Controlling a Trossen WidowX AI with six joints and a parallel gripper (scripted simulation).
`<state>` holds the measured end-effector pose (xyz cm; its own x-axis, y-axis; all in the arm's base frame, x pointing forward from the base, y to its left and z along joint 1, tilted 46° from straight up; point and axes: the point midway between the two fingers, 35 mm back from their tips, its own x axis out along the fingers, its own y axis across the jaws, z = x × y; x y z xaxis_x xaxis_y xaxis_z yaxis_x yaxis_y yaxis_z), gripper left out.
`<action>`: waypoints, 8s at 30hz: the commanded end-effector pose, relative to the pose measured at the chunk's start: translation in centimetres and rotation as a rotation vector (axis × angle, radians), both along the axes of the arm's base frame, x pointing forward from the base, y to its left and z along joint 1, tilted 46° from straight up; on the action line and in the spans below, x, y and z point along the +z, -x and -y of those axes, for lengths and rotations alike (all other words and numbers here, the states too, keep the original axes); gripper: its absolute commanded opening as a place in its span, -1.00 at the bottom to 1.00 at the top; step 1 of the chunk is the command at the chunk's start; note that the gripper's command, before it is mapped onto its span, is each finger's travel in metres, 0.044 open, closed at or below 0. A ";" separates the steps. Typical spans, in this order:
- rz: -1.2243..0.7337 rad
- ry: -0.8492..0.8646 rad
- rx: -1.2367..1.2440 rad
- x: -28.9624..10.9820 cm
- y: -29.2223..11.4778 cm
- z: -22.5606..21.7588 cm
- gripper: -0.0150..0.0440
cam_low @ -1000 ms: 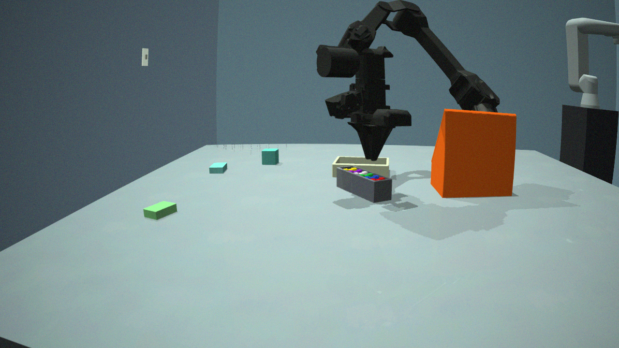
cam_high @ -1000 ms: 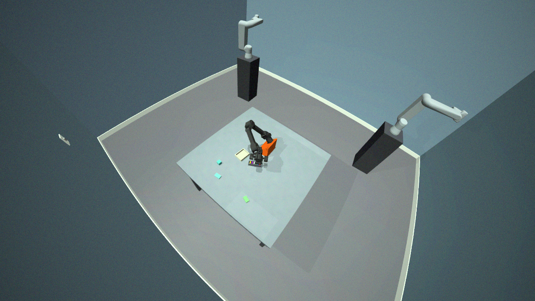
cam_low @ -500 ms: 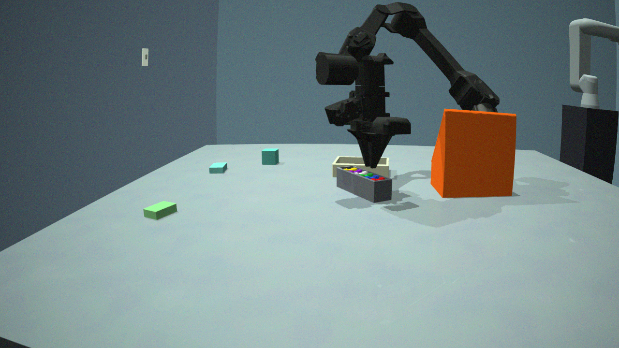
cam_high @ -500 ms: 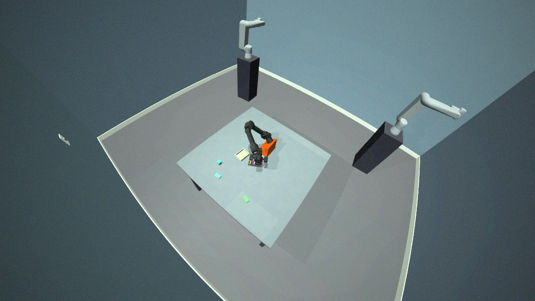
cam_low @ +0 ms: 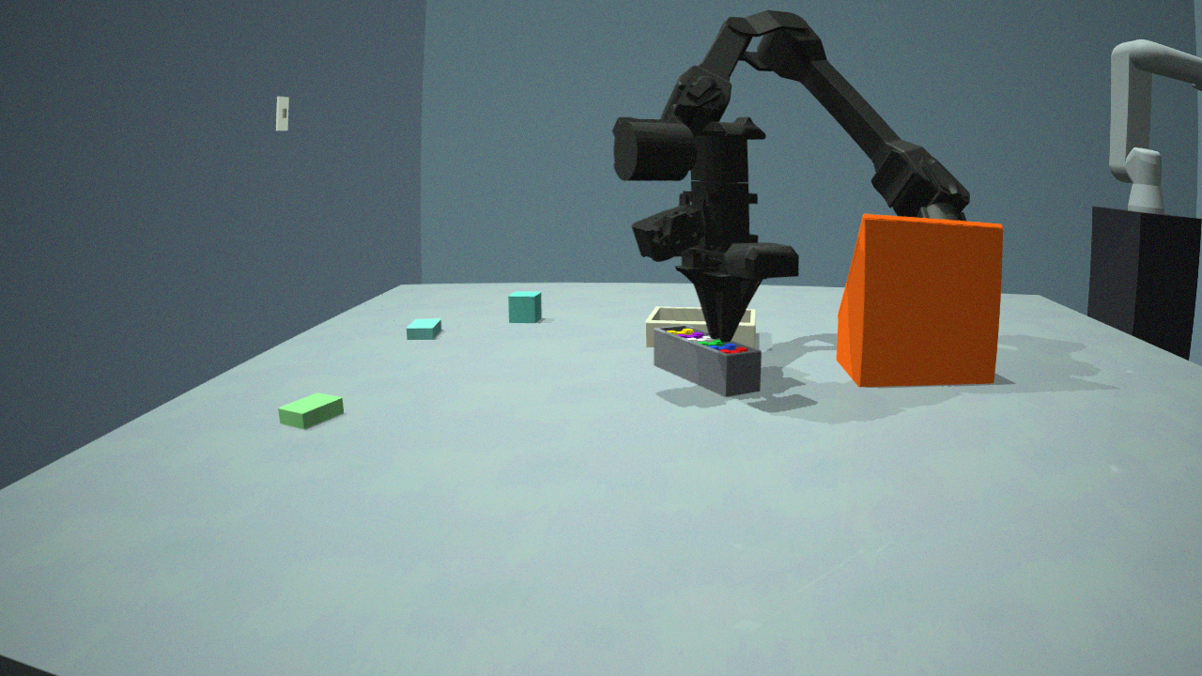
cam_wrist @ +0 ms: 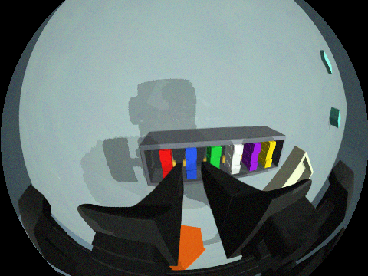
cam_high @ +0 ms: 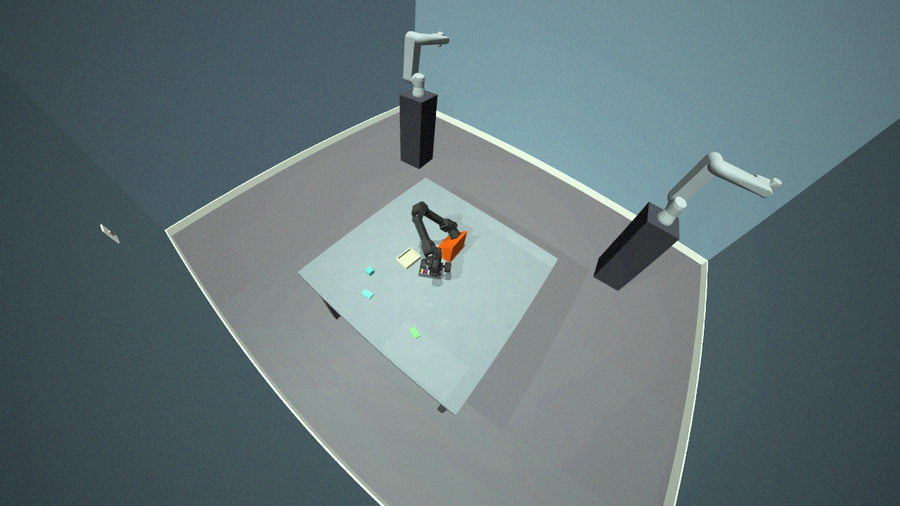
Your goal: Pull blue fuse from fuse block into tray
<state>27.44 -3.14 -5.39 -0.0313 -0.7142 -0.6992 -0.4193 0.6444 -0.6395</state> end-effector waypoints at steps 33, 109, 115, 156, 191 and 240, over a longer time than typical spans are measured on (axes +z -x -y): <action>-0.002 0.001 -0.001 -0.7 0.1 0.8 -0.35; -0.005 0.003 0.002 1.5 0.0 -1.5 -0.49; -0.005 0.003 0.002 1.7 0.0 -1.7 -0.49; -0.003 -0.023 0.009 12.3 -1.8 5.0 -0.49; -0.006 0.013 0.002 17.2 0.6 13.3 -0.49; -0.008 0.008 0.005 18.9 0.6 11.4 0.63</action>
<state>26.88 -14.57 13.55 -0.0329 -0.7201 -0.6931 -0.4276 0.6369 -0.6415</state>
